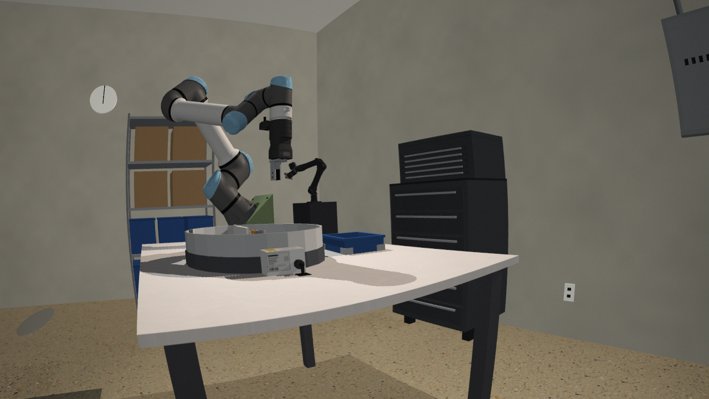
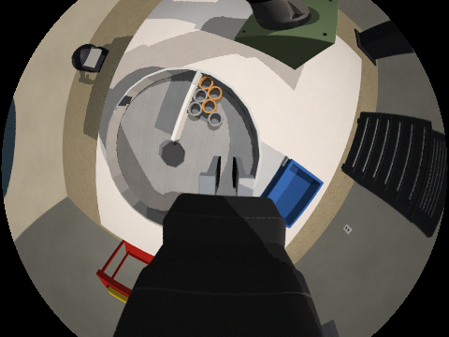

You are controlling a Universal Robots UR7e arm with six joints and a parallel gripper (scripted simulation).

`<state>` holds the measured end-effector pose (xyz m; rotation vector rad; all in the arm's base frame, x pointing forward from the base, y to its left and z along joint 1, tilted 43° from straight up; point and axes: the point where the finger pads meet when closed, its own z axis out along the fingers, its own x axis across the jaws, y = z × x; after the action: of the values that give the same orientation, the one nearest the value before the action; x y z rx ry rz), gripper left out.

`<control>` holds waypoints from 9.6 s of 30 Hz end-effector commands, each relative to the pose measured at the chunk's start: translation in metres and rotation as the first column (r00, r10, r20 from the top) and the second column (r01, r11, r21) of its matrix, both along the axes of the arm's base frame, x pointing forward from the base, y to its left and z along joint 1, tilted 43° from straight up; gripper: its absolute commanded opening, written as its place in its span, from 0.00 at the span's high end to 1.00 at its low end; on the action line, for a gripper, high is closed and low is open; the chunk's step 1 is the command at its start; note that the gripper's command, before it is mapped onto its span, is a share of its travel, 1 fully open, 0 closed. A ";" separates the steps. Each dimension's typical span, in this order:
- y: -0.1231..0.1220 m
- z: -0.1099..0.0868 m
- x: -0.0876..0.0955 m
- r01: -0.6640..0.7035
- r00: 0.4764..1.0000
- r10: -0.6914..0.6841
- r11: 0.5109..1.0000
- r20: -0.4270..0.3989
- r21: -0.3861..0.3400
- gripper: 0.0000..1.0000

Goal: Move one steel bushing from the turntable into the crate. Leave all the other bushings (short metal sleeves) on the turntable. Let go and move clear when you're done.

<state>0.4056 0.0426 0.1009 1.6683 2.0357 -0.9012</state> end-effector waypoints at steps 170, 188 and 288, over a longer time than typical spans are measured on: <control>0.024 0.008 0.017 -0.081 0.994 0.082 0.997 -0.076 0.016 0.60; -0.028 -0.020 -0.021 -0.144 0.980 0.148 0.989 -0.137 0.033 0.60; -0.044 -0.029 -0.034 -0.162 0.973 0.166 0.986 -0.160 0.038 0.60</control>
<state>0.3749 0.0033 0.0744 1.4641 2.2537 -0.9865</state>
